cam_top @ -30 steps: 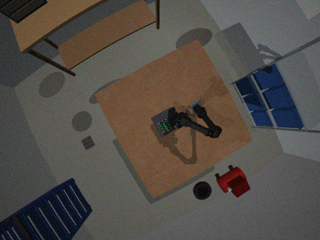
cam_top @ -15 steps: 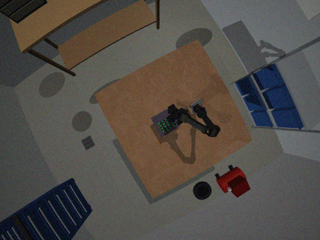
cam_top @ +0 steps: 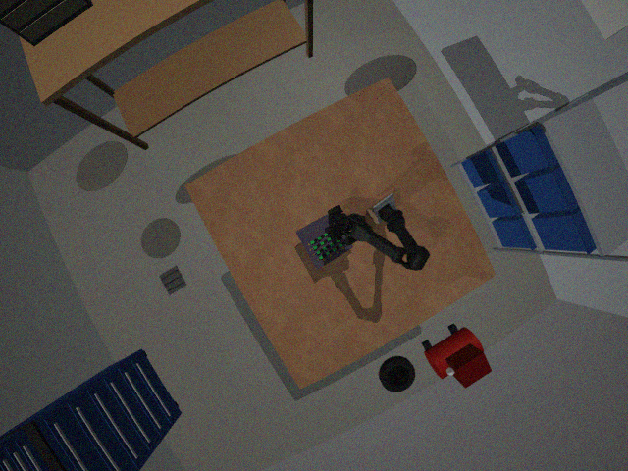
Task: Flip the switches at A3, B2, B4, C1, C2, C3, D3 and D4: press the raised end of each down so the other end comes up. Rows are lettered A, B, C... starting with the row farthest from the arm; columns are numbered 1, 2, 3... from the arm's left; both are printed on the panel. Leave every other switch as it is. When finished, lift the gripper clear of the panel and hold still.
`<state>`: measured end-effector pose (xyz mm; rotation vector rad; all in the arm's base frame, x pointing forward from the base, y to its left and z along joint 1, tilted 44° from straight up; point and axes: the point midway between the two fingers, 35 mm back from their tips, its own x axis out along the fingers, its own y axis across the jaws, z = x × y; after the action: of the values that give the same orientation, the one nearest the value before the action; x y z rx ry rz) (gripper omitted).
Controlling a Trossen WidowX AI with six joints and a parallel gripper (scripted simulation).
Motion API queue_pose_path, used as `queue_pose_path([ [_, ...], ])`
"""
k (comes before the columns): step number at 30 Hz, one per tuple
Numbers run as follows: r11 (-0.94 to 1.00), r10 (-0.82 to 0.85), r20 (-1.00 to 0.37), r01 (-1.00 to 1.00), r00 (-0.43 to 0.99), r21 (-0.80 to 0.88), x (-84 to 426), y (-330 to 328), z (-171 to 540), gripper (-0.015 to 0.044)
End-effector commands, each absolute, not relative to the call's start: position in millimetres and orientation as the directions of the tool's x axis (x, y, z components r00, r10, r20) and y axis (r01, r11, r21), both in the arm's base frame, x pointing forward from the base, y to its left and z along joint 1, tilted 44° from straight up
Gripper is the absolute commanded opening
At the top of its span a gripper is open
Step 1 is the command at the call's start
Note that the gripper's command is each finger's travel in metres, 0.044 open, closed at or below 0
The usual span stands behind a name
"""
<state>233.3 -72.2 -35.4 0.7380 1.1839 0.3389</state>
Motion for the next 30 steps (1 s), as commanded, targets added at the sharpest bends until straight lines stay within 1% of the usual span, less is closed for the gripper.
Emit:
queue_pose_path([
  [1, 0.717, 0.605, -0.708, 0.137, 0.364, 0.683, 234.9, -67.5, -39.9, 0.0000],
  [30, 0.717, 0.605, -0.708, 0.137, 0.364, 0.683, 236.6, -64.3, -43.5, 0.0000],
])
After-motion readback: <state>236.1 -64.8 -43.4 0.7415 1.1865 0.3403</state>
